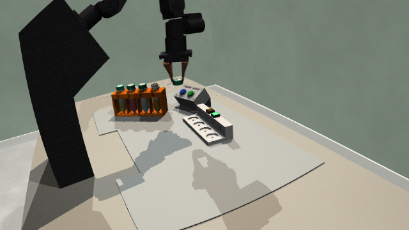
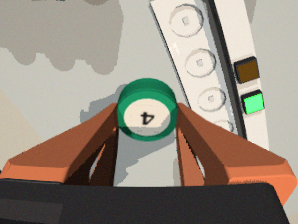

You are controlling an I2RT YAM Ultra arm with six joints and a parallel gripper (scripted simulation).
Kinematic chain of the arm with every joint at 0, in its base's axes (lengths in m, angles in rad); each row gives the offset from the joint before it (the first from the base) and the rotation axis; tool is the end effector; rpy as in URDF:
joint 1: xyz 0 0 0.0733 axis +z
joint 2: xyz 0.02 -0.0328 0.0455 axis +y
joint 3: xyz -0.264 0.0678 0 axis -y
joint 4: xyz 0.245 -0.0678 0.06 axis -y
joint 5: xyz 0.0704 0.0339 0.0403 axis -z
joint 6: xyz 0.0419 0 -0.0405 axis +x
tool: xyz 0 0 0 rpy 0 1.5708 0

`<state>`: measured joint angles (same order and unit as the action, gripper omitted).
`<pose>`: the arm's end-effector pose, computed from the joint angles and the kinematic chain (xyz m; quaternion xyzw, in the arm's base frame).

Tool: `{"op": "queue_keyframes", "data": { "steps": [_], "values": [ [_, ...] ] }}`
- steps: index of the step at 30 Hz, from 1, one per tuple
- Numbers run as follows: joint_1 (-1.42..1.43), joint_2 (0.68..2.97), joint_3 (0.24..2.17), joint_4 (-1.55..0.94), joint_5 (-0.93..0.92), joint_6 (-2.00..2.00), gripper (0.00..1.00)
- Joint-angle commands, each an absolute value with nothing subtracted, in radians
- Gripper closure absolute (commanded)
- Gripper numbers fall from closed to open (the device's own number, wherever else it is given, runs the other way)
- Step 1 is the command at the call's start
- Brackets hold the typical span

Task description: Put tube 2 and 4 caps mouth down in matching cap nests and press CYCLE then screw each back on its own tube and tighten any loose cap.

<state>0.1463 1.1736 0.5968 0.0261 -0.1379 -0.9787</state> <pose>0.2475 0.0434 0.2202 -0.4928 0.7186 -0.1419 0.4698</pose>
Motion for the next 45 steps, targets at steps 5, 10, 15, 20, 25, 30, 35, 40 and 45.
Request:
{"op": "queue_keyframes", "data": {
  "steps": [5, 10, 15, 20, 25, 30, 35, 40, 45],
  "values": [
    [0.387, 1.170, 0.596, 0.031, 0.119, -0.879, 1.00],
    [0.572, 1.217, 0.625, 0.029, 0.275, -0.779, 1.00],
    [0.674, 1.261, 0.655, 0.024, 0.361, -0.720, 1.00],
    [0.826, 1.352, 0.726, 0.006, 0.485, -0.625, 1.00],
    [0.866, 1.382, 0.751, -0.002, 0.517, -0.599, 1.00],
    [0.865, 1.382, 0.752, -0.003, 0.516, -0.599, 1.00],
    [0.860, 1.393, 0.753, 0.008, 0.512, -0.603, 1.00],
    [0.833, 1.450, 0.765, 0.062, 0.490, -0.621, 1.00],
    [0.822, 1.476, 0.771, 0.085, 0.481, -0.628, 1.00]
  ]
}}
